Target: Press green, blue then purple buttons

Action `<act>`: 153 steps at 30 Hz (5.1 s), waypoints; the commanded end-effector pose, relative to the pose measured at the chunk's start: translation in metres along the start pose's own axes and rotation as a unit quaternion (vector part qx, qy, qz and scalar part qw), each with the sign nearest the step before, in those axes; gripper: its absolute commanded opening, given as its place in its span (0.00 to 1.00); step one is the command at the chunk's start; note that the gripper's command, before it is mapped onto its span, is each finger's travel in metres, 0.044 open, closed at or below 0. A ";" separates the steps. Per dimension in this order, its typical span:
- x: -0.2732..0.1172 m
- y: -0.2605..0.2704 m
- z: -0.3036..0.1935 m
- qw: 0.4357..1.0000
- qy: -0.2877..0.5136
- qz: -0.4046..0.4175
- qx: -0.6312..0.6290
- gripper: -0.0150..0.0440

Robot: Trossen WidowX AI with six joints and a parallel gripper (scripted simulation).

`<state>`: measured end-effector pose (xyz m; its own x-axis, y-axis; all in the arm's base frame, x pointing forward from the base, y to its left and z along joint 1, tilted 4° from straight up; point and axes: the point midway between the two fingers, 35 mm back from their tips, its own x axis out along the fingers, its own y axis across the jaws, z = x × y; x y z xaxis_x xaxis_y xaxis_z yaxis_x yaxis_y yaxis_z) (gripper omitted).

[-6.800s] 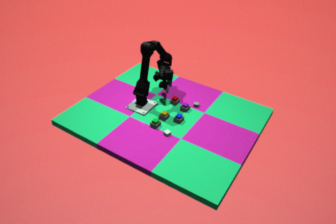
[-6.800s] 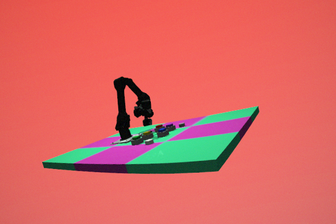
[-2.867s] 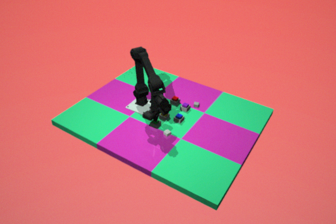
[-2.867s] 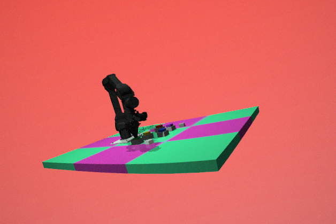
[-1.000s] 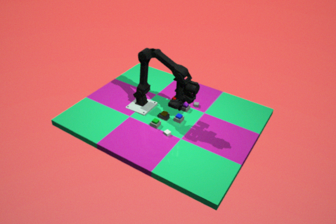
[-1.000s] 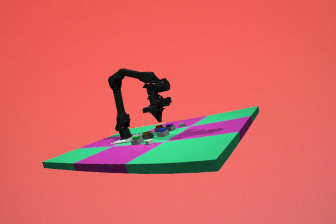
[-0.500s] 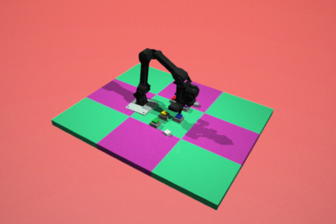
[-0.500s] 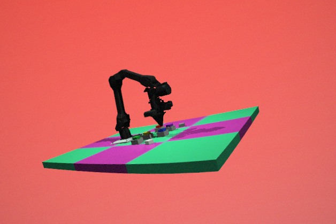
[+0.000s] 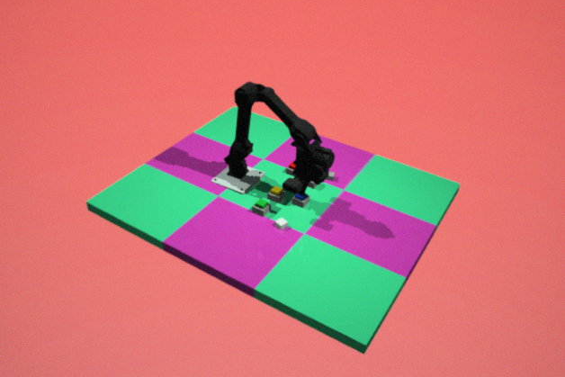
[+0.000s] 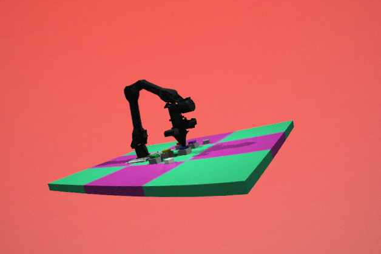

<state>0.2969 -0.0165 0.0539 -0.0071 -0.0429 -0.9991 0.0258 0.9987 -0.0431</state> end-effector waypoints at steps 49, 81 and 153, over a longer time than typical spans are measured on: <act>-0.090 0.000 -0.001 1.000 0.007 0.001 0.000 0.29; -0.025 0.125 -0.027 1.000 0.008 0.006 -0.001 0.29; -0.093 0.212 -0.050 1.000 0.010 0.010 -0.001 0.91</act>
<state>0.2545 0.1971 0.1385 -0.0078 -0.0104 -0.9999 0.0085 0.9999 -0.0105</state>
